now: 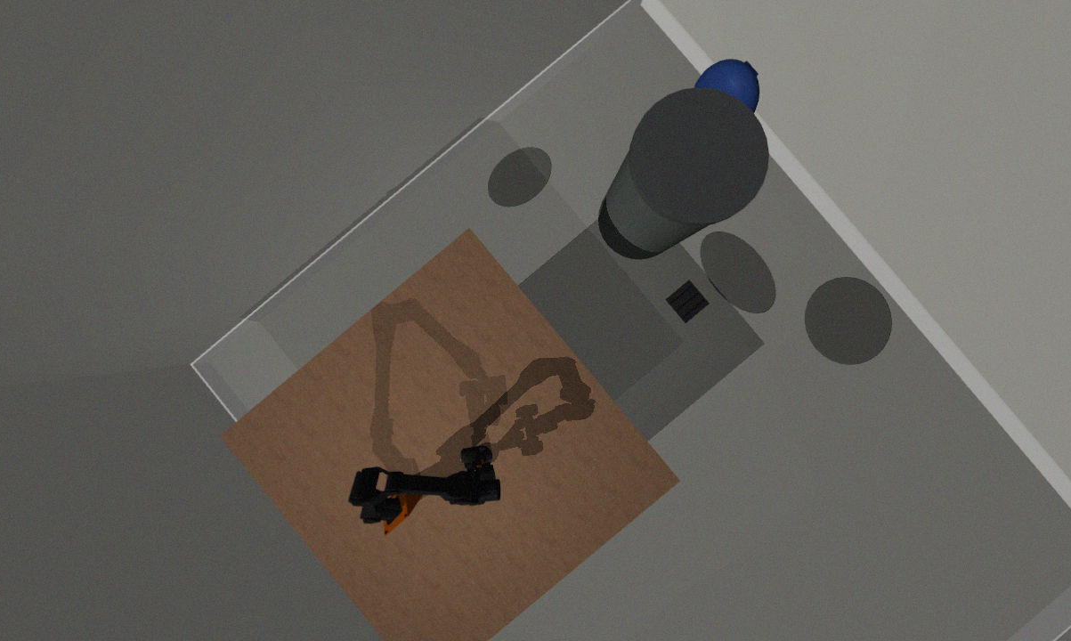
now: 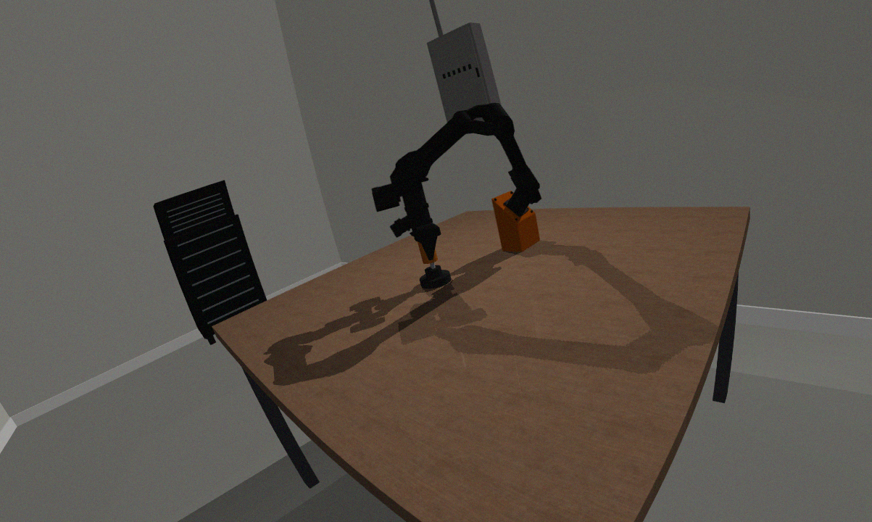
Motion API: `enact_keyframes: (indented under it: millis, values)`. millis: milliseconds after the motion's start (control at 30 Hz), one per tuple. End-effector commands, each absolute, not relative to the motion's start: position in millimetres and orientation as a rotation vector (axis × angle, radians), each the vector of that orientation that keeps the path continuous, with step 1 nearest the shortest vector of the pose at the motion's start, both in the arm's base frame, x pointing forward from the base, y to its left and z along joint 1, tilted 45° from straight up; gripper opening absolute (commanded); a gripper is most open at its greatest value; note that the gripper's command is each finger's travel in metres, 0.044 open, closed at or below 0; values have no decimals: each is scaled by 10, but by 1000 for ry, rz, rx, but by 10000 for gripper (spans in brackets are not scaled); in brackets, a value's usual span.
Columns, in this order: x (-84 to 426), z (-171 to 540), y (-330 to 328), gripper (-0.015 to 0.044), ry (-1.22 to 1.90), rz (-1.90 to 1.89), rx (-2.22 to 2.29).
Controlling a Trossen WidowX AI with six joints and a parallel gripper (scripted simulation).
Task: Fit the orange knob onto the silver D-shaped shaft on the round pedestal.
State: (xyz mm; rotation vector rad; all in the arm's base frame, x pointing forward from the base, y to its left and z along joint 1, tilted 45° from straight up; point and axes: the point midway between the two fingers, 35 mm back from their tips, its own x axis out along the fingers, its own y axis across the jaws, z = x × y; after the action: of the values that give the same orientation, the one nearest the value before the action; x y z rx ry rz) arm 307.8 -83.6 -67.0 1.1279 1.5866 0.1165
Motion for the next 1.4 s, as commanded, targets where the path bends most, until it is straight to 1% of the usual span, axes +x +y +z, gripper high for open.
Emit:
enact_keyframes:
  millis: [0, 833, 1067, 1367]
  values:
    - [3068, -683, -837, 0, 1576, 144, 1101]
    - [3083, -657, -846, 0, 1576, 144, 1101]
    - [3080, -669, -849, 0, 1526, 294, 946]
    - [3070, -692, -823, 0, 1523, 302, 938]
